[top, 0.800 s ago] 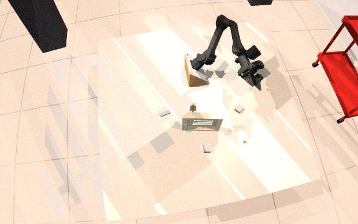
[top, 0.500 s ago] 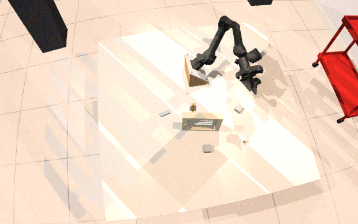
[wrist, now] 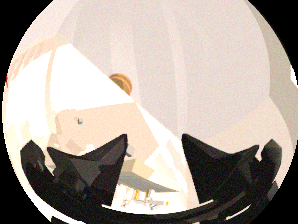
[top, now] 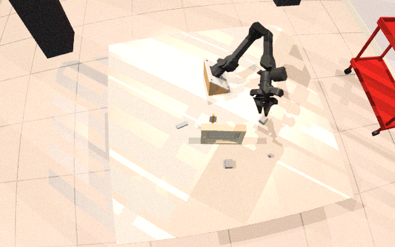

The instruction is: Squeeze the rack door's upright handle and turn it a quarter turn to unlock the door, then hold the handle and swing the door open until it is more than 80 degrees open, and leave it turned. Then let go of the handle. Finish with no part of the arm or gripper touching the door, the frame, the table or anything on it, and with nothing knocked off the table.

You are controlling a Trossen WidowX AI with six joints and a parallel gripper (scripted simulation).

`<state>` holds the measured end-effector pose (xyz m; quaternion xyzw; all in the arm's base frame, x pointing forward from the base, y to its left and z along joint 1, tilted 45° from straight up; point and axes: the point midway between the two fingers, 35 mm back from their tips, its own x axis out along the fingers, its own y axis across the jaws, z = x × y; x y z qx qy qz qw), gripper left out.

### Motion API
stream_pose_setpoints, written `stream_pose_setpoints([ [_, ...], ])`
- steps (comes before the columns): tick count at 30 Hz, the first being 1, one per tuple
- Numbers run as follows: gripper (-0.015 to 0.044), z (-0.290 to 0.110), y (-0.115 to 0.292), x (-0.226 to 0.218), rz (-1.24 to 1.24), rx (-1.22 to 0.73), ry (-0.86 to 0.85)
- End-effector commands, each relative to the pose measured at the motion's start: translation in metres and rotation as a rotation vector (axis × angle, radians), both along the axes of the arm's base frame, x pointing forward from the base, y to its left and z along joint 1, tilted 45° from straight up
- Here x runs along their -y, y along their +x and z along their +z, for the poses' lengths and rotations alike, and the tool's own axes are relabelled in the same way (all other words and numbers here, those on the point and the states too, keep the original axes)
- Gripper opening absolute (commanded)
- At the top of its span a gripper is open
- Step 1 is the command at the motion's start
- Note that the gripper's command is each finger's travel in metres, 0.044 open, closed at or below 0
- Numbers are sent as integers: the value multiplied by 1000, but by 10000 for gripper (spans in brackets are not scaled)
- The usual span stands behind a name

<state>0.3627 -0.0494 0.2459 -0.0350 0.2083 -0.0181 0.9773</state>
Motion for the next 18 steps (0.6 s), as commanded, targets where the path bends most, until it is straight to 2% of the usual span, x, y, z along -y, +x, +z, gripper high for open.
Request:
stream_pose_setpoints([
  [1,281,-20,6,13,-3,-104,15],
  [18,281,-100,1,56,3,-500,162],
])
